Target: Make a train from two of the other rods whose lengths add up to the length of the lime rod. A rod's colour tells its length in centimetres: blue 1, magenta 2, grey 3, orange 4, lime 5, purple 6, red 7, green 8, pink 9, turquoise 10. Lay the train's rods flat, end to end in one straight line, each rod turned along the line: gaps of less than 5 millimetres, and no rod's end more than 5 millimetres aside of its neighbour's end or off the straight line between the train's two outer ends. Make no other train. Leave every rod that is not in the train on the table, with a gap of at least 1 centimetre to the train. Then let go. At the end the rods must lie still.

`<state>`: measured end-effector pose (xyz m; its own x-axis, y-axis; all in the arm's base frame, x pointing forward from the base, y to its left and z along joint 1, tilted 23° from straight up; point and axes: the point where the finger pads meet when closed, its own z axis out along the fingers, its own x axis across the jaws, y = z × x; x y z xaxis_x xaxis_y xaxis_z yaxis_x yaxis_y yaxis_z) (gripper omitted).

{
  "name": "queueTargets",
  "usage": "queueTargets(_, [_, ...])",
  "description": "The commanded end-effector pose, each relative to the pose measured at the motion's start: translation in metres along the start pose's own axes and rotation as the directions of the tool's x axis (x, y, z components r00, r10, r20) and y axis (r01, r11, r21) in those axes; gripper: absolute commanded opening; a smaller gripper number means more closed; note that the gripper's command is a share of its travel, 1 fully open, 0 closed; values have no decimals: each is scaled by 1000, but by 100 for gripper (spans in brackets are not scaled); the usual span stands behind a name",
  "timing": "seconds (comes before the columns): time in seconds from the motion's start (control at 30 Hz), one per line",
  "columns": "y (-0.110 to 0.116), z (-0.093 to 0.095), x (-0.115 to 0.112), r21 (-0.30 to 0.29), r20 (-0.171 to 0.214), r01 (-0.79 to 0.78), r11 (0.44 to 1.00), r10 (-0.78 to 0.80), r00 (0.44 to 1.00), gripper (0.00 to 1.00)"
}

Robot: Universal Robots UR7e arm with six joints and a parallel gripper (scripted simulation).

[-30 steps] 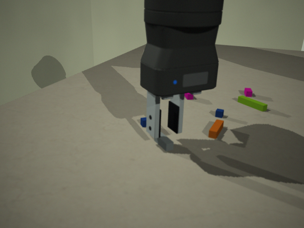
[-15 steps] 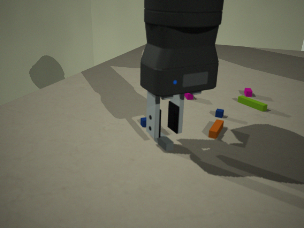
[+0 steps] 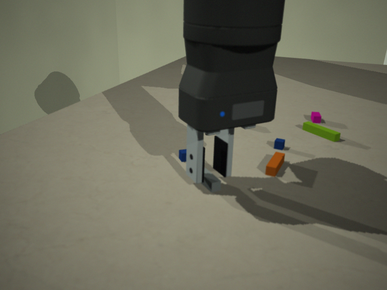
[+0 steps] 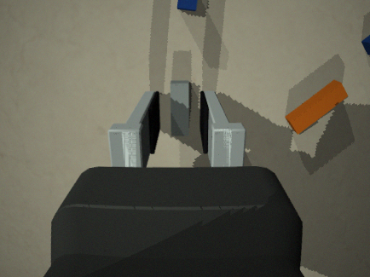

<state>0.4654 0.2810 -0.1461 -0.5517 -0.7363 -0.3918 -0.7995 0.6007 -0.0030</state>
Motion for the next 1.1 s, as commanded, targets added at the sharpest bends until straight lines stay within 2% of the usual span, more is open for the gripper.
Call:
queueTargets(0.0, [0,4,0,1,1,0,1000,0,1000,54])
queueTargets(0.3, [0,9,0,1,1,0,1000,0,1000,54])
queueTargets(1.07, [0,9,0,1,1,0,1000,0,1000,54])
